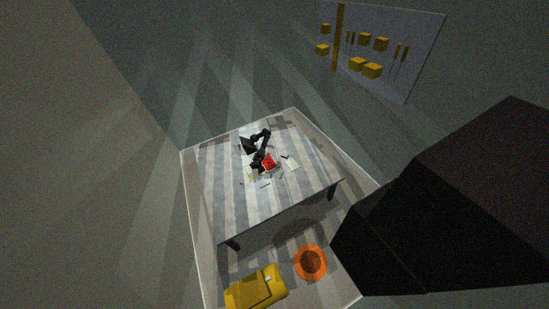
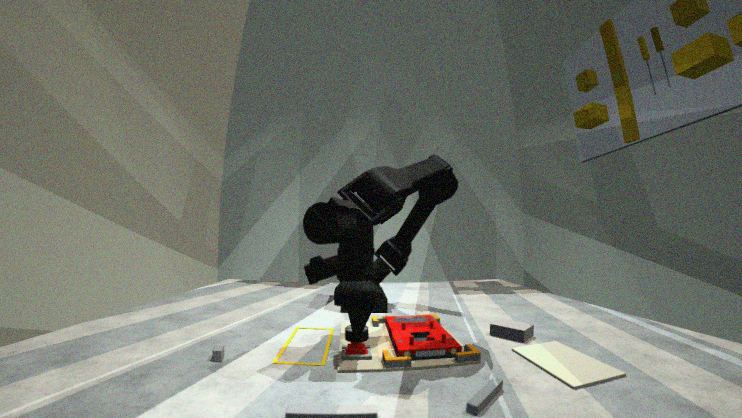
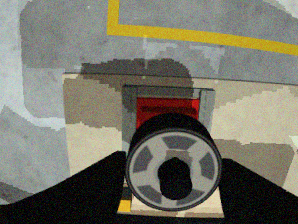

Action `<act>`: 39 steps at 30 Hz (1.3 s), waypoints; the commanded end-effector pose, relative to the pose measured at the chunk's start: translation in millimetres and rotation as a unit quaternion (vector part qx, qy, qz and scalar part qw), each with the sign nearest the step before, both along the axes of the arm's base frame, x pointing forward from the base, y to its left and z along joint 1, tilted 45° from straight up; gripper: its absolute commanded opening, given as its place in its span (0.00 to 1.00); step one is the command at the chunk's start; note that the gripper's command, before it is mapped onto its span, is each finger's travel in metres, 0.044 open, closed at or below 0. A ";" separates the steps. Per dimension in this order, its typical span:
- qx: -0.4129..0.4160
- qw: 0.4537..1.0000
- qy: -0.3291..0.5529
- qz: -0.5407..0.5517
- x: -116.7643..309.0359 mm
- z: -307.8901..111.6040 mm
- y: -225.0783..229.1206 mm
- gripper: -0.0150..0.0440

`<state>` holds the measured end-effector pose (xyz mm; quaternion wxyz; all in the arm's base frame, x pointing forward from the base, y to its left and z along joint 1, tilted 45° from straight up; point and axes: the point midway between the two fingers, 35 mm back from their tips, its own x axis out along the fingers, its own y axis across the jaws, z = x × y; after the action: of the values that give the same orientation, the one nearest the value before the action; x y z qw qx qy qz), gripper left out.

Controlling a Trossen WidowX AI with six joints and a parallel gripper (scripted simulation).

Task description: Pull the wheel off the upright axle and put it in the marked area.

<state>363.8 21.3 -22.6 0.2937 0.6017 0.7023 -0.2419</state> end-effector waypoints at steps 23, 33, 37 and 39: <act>-0.004 1.000 -0.004 -0.016 1.8 18.1 -20.9 0.25; -0.004 1.000 -0.004 -0.017 2.9 27.2 -30.1 0.25; -0.004 1.000 -0.004 -0.017 2.8 41.7 -43.6 0.25; -0.004 1.000 -0.004 -0.017 2.4 44.7 -46.0 0.25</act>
<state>365.6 -18.5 15.5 0.2912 0.6142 0.6901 -0.2486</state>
